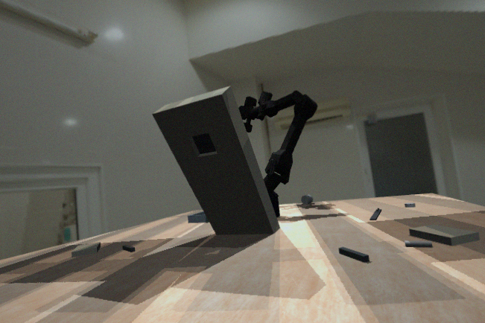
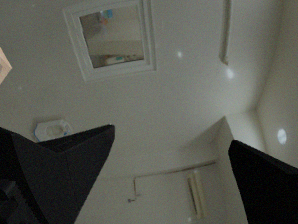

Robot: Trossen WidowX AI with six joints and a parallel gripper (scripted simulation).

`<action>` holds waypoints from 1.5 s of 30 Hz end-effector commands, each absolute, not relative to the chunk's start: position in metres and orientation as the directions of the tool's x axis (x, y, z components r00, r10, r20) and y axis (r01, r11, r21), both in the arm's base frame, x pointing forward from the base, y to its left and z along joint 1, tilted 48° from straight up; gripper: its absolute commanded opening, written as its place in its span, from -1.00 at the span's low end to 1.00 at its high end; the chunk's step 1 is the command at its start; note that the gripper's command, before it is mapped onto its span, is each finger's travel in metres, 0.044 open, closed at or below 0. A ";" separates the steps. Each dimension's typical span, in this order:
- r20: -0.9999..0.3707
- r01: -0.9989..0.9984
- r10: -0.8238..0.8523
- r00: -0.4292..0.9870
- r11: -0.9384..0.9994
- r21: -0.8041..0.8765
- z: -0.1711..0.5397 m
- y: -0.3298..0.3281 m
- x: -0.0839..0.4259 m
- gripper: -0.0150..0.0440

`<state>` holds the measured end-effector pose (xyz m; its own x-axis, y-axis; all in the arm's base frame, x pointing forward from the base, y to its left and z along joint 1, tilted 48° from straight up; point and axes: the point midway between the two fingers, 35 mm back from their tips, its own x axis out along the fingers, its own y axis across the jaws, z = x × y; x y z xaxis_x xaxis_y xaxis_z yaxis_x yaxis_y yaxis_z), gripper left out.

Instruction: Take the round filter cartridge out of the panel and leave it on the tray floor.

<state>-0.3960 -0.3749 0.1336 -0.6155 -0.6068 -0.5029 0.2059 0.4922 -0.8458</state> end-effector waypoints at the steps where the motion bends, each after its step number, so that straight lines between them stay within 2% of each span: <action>1: -0.505 0.208 -0.611 -0.610 0.491 -0.846 0.133 -0.377 -0.394 0.78; 4: -0.529 0.236 -0.669 -0.522 0.483 -0.843 0.131 -0.399 -0.358 0.51; 12: -0.596 0.353 -0.782 -0.183 0.513 -0.782 0.123 -0.449 -0.229 -0.18; 20: -0.631 0.455 -0.750 0.198 0.641 -0.619 0.120 -0.459 -0.090 -0.18; 27: -0.628 0.459 -0.594 0.503 0.799 -0.388 0.121 -0.431 0.028 -0.18; 36: -0.556 0.302 -0.240 0.796 0.953 0.022 0.133 -0.348 0.160 -0.18; 45: -0.402 0.020 0.197 0.894 0.880 0.475 0.156 -0.230 0.245 -0.18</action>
<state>0.2197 -0.2783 0.1467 0.8820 0.0290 -0.4704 0.1294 0.9449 0.3007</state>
